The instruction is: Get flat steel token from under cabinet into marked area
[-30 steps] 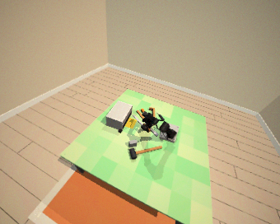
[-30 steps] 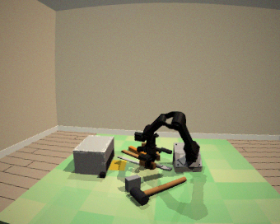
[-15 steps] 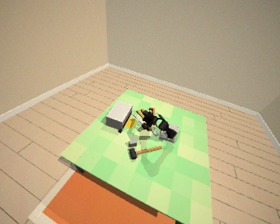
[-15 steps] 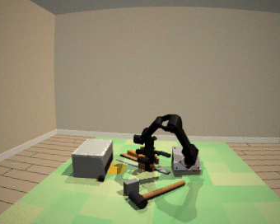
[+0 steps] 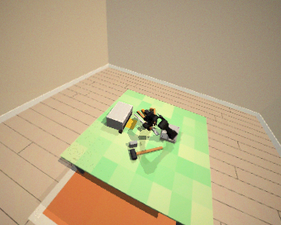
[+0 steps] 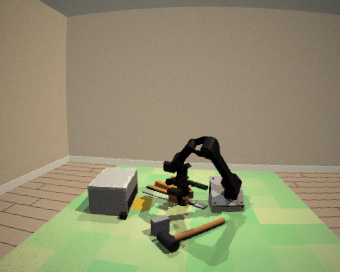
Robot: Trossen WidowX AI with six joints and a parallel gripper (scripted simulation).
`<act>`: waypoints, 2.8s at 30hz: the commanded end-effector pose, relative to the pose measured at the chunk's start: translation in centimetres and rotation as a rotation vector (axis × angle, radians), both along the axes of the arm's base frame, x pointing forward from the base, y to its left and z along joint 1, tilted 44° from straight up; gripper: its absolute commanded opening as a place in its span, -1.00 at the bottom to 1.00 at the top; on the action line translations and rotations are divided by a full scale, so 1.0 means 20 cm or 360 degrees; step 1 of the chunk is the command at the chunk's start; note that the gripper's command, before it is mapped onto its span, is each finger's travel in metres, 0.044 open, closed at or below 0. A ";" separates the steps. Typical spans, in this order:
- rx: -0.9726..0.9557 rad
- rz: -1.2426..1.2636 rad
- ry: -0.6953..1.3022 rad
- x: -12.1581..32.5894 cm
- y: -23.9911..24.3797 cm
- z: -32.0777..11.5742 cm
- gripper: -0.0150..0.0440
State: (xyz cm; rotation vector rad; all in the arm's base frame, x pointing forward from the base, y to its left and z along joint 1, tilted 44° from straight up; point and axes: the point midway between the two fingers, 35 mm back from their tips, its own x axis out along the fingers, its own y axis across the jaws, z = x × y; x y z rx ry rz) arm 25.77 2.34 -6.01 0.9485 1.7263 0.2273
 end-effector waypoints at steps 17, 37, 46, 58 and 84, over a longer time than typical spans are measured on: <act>-0.0018 0.0000 -0.0006 -0.04 -0.11 -0.09 -0.49; -0.0021 0.0000 -0.0006 -0.07 -0.20 -0.17 -0.49; -0.0022 0.0000 -0.0006 -0.09 -0.25 -0.21 -0.49; -0.0024 0.0000 -0.0006 -0.12 -0.31 -0.26 -0.49; -0.0017 0.0080 -0.0081 -0.14 -0.37 -0.31 -0.49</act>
